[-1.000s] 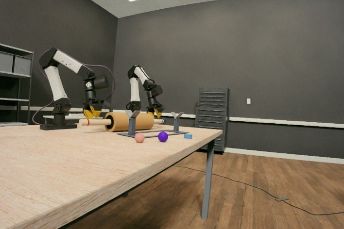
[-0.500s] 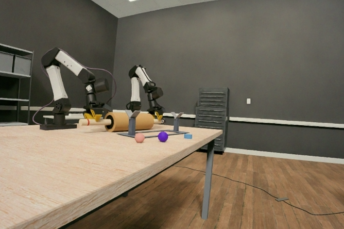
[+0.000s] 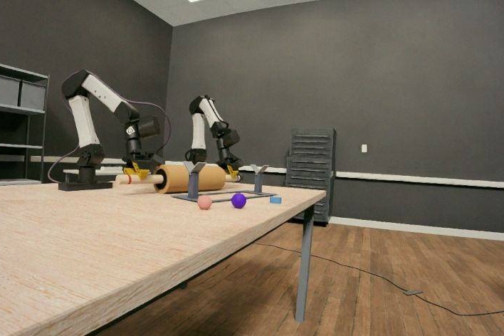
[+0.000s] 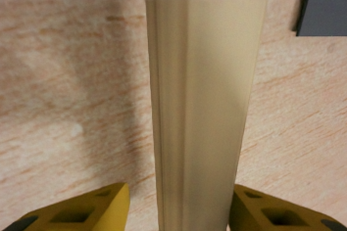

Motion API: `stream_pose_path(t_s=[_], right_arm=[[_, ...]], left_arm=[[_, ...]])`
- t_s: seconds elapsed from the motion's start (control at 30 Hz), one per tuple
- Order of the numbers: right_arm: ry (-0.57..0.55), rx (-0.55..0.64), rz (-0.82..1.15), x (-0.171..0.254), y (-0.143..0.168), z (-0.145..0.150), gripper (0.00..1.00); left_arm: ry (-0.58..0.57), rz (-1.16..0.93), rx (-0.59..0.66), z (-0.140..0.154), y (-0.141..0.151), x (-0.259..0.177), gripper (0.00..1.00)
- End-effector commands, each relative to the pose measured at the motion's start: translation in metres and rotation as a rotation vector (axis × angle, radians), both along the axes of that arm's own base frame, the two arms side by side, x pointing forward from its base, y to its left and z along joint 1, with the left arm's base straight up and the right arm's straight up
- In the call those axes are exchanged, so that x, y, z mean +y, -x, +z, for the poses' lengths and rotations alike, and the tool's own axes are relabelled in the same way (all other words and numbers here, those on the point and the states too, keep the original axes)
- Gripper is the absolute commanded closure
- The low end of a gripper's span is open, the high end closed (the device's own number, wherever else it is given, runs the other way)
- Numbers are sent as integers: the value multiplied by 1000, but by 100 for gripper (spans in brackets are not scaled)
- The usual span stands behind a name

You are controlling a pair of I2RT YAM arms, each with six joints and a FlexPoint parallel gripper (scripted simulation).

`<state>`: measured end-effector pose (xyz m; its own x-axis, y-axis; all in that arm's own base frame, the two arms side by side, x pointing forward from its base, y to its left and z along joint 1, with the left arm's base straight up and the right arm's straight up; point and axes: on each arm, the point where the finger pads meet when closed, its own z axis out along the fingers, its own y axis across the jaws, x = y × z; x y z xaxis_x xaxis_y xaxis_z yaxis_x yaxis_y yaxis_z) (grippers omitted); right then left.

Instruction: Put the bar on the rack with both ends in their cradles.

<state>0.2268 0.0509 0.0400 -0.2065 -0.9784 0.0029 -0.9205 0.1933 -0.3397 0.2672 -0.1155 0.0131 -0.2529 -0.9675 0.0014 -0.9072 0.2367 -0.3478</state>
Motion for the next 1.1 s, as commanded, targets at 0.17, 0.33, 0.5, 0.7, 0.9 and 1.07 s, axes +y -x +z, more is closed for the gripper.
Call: stream_pose_path(t_s=[0.17,0.33,0.5,0.7,0.9,1.07], right_arm=[[-9,-1,7,2,-3,-5,57],[-7,6,7,1,2,-5,64],[-7,6,7,1,2,-5,68],[-5,-11,4,1,-3,0,77],[-5,-11,4,1,-2,0,79],[-5,-11,4,1,-2,0,79]], left_arm=[[2,-1,0,-3,1,1,63],[-2,-1,7,-3,3,2,70],[-1,-1,8,-3,3,2,74],[-1,-1,8,-3,3,2,78],[2,0,-6,1,-2,0,78],[2,0,-6,1,-2,0,78]])
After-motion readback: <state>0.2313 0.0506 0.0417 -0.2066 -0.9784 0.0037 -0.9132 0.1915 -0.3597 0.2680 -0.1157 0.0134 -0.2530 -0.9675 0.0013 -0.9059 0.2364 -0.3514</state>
